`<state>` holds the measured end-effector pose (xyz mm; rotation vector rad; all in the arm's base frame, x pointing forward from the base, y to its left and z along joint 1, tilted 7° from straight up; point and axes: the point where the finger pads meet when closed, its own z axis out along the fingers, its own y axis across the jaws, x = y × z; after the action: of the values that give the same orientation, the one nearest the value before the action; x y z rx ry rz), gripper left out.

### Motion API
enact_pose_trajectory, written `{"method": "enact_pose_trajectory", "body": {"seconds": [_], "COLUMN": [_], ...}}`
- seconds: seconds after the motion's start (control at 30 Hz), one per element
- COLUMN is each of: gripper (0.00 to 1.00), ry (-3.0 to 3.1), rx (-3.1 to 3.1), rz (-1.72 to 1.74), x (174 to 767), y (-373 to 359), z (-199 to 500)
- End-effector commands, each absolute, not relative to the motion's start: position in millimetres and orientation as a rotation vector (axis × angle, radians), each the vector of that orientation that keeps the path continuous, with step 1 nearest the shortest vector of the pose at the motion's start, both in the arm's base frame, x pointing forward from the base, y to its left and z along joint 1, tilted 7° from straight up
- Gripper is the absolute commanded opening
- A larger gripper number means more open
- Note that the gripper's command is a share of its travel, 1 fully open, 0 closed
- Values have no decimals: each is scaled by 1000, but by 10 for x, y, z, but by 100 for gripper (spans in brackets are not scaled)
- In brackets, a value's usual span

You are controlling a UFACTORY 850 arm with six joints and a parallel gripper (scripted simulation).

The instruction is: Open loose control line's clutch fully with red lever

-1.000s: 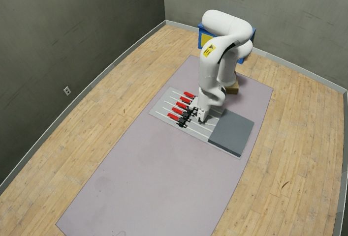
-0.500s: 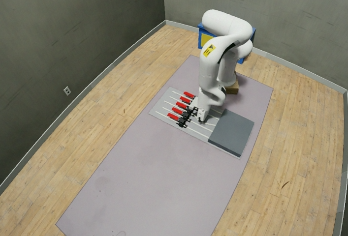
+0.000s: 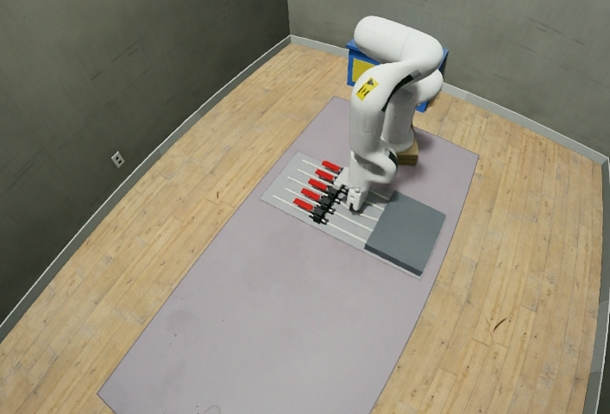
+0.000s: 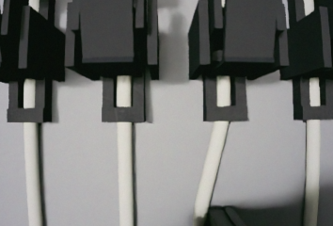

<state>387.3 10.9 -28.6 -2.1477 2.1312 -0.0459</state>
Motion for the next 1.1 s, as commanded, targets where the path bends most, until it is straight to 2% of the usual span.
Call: {"method": "enact_pose_trajectory", "body": {"seconds": [0.0, 0.87, 1.07], "gripper": [0, 0, 0], "ry": [2131, 2131, 2131], "rx": [-2148, -2148, -2148], "rz": [-48, -48, -47], "x": [3808, 3671, 3649], "y": [109, 108, 95], "z": [-291, -300, -90]}}
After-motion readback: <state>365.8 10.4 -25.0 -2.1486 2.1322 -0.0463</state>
